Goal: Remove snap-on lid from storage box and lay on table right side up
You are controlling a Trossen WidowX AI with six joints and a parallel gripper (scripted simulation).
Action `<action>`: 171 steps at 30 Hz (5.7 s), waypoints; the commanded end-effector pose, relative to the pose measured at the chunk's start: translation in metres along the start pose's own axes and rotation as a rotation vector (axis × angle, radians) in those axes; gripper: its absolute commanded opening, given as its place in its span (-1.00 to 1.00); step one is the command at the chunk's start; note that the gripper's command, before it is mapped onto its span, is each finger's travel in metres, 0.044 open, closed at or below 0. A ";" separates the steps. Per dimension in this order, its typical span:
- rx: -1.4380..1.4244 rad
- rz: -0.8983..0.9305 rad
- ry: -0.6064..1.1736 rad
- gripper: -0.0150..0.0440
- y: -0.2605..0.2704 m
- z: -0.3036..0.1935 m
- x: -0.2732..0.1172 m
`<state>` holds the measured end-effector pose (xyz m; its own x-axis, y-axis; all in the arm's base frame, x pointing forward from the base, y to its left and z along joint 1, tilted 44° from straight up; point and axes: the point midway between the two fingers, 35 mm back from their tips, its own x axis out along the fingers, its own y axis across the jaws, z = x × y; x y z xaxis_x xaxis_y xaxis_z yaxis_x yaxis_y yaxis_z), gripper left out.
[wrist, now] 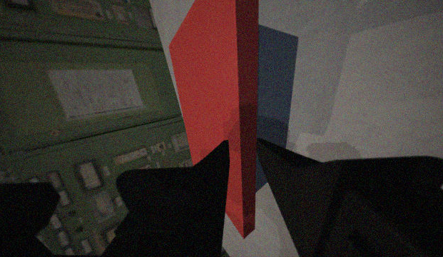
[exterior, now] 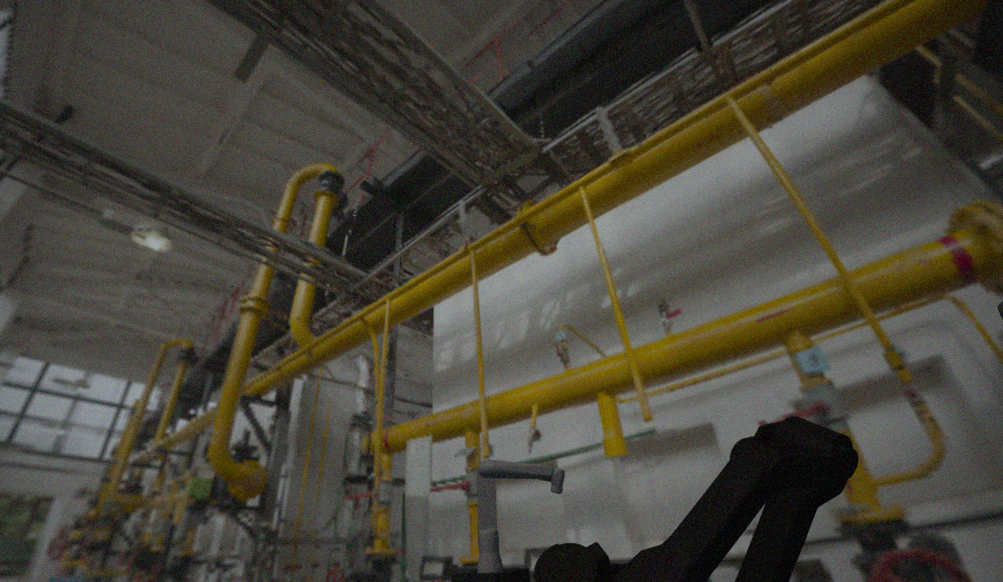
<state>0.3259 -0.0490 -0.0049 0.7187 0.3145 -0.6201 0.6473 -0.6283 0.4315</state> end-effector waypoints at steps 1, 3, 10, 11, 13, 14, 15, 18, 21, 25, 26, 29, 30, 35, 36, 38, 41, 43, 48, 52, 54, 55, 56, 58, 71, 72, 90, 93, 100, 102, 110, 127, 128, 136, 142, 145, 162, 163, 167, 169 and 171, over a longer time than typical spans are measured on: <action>-0.002 0.000 0.002 -0.49 0.001 0.000 -0.001; -0.002 0.000 0.002 -0.49 0.002 0.000 -0.001; 0.000 0.002 0.000 -0.49 0.002 0.001 -0.001; 0.000 0.002 0.000 -0.49 0.002 0.001 -0.001; 0.000 0.002 0.000 -0.49 0.002 0.001 -0.001; 0.000 0.002 0.000 -0.49 0.002 0.001 -0.001; 0.000 0.002 0.000 -0.49 0.002 0.001 -0.001; 0.000 0.002 0.000 -0.49 0.002 0.000 0.000; 0.000 0.002 0.000 -0.49 0.002 0.000 0.000; 0.000 0.002 0.000 -0.49 0.002 0.000 0.000; 0.000 0.002 0.000 -0.49 0.002 0.000 0.000; 0.000 0.002 0.000 -0.49 0.003 0.000 0.000; 0.000 0.002 0.000 -0.49 0.003 0.000 0.000; 0.000 0.002 0.000 -0.49 0.003 0.000 0.001; 0.000 0.002 0.000 -0.49 0.003 0.000 0.001; 0.000 0.002 0.000 -0.49 0.003 0.000 0.001; 0.000 0.002 0.000 -0.49 0.003 0.000 0.001; 0.000 0.002 0.000 -0.49 0.003 0.000 0.001; 0.000 0.002 0.000 -0.49 0.004 0.000 0.001; 0.000 0.002 0.000 -0.49 0.004 0.000 0.002; 0.000 0.002 0.000 -0.49 0.004 0.000 0.002; 0.000 0.002 0.000 -0.49 0.004 0.000 0.002; 0.000 0.002 0.000 -0.49 0.004 0.000 0.002; 0.000 0.002 0.000 -0.49 0.004 0.000 0.002; 0.000 0.002 0.000 -0.49 0.005 0.000 0.003; 0.000 0.002 0.000 -0.49 0.005 0.000 0.003; 0.000 0.002 0.000 -0.49 0.006 0.000 0.004; 0.000 0.002 0.000 -0.49 0.006 0.000 0.004; 0.000 0.002 0.000 -0.49 0.006 0.000 0.005; 0.001 -0.001 -0.001 -0.49 0.007 0.000 0.003; 0.001 -0.001 -0.003 -0.49 0.016 0.000 -0.003; 0.001 0.000 -0.003 -0.49 0.036 0.000 -0.014; 0.001 0.000 -0.003 -0.49 0.038 0.000 -0.014; 0.000 0.000 -0.003 -0.49 0.049 0.000 -0.018; 0.000 0.000 -0.003 -0.49 0.057 0.000 -0.020; 0.000 0.000 -0.004 -0.49 0.062 0.000 -0.021; -0.001 0.000 -0.004 -0.49 0.085 0.000 -0.028; -0.001 0.000 -0.004 -0.49 0.086 0.000 -0.028; -0.001 0.000 -0.004 -0.49 0.090 0.000 -0.032; -0.001 0.000 -0.004 -0.49 0.092 0.000 -0.033; -0.001 0.000 -0.004 -0.49 0.094 0.000 -0.035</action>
<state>0.3589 -0.1135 0.0499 0.7100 0.3139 -0.6303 0.6519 -0.6314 0.4199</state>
